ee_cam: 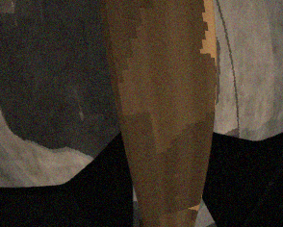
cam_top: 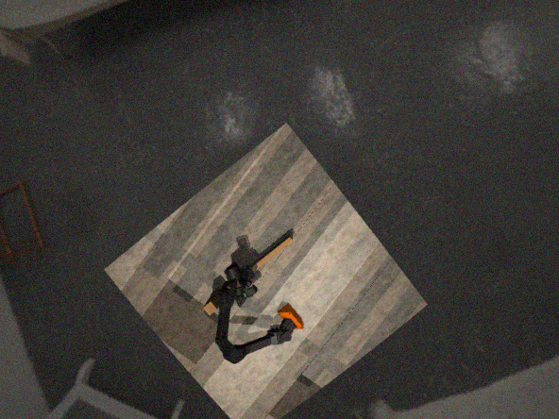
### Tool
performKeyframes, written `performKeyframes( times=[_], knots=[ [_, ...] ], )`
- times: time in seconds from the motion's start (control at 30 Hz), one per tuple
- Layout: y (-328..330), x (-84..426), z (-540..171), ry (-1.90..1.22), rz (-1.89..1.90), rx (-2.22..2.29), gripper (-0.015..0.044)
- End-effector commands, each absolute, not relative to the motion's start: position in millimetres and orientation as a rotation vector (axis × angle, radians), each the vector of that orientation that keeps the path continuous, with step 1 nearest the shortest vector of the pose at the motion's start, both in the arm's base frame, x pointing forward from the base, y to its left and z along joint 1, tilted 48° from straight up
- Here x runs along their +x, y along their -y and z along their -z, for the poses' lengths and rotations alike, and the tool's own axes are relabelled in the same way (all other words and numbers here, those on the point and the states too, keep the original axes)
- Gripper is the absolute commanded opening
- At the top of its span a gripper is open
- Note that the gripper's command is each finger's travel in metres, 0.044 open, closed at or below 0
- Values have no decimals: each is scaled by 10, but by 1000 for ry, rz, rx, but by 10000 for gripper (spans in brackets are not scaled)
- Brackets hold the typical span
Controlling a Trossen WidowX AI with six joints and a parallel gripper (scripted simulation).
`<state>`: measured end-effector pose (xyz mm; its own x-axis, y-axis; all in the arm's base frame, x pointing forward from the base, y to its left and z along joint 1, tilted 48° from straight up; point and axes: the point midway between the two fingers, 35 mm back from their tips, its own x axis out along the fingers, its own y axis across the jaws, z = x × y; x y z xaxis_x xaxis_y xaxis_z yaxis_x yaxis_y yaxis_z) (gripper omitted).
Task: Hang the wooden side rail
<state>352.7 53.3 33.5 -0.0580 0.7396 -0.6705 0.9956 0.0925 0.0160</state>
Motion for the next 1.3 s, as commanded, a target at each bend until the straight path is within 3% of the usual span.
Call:
performKeyframes(
  times=[0.0, 1.27],
  knots=[
    [-525, 3535, -351, -1846, 620, 1698, 0],
    [-478, 3538, -393, -1845, 621, 1697, 0]
  ],
)
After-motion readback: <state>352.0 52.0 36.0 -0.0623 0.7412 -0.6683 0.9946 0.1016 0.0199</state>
